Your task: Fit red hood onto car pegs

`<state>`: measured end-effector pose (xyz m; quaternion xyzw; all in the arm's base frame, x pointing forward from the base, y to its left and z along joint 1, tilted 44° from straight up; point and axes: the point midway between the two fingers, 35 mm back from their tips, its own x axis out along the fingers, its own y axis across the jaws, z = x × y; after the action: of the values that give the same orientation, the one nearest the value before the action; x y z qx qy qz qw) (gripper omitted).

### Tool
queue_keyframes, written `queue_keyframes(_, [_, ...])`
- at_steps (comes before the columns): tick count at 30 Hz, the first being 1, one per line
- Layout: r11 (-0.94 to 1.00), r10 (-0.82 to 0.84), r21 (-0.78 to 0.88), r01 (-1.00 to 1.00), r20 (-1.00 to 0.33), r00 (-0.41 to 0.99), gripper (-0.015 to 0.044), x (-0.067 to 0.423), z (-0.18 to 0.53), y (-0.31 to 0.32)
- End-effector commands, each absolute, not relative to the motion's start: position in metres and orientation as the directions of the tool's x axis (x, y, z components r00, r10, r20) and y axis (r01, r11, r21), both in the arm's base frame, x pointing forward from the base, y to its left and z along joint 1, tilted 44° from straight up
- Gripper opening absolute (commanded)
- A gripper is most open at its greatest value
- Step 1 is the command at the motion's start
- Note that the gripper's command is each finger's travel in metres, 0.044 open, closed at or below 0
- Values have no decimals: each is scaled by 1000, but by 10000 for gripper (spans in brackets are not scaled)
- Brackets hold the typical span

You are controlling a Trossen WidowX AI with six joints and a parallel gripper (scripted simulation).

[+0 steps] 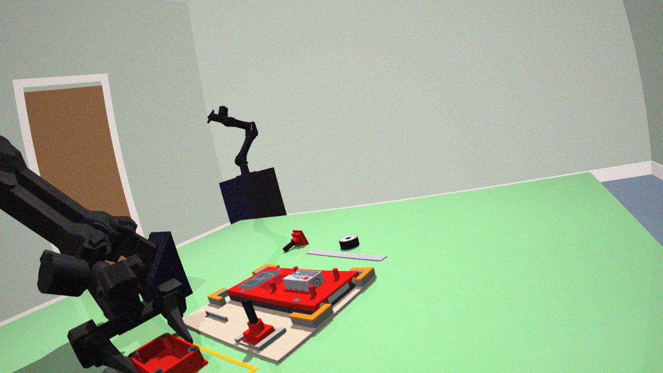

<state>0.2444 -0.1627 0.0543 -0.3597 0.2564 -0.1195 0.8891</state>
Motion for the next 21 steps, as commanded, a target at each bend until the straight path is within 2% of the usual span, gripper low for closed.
queue_keyframes(1, [712,-398,-701,29,-370,840,361,245,55,-163])
queue_keyframes(2, [712,-398,-701,29,-370,840,335,245,55,-163])
queue_keyframes(11, [712,-398,-701,29,-370,840,275,245,55,-163])
queue_keyframes(21, [713,-397,-701,27,-372,839,12,250,66,-154])
